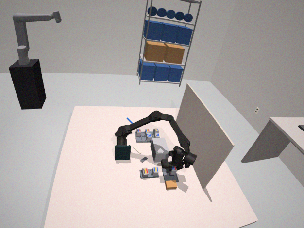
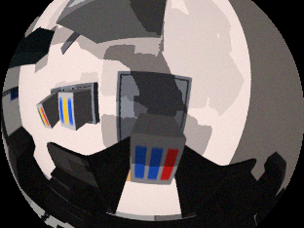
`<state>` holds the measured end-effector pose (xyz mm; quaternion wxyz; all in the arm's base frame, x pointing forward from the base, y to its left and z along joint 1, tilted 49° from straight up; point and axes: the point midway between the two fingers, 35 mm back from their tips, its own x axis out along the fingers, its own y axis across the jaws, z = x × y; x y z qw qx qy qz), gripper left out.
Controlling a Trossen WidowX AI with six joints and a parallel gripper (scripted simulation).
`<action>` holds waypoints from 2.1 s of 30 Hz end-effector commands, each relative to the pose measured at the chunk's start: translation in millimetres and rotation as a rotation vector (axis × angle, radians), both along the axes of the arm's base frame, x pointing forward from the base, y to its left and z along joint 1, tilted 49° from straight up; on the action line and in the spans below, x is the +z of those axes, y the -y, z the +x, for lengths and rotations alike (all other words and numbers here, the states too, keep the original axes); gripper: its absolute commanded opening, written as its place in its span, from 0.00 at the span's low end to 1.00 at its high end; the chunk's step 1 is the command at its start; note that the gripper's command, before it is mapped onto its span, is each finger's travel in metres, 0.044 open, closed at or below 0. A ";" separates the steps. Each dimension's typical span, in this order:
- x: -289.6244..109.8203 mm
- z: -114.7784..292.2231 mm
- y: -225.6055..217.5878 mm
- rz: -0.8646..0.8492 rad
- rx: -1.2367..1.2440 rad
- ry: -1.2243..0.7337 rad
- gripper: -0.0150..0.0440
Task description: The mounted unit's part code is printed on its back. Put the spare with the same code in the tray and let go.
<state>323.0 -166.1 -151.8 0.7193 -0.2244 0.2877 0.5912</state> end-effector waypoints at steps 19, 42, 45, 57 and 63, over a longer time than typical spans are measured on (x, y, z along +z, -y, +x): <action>-12.8 0.1 -17.0 0.007 -0.004 -0.002 0.25; -19.3 0.5 -25.6 0.005 0.001 0.001 0.57; -19.3 0.5 -25.6 0.005 0.001 0.001 0.70; 20.8 -5.2 22.0 0.001 -0.003 -0.003 1.00; 53.0 -15.7 52.8 0.005 -0.004 -0.004 1.00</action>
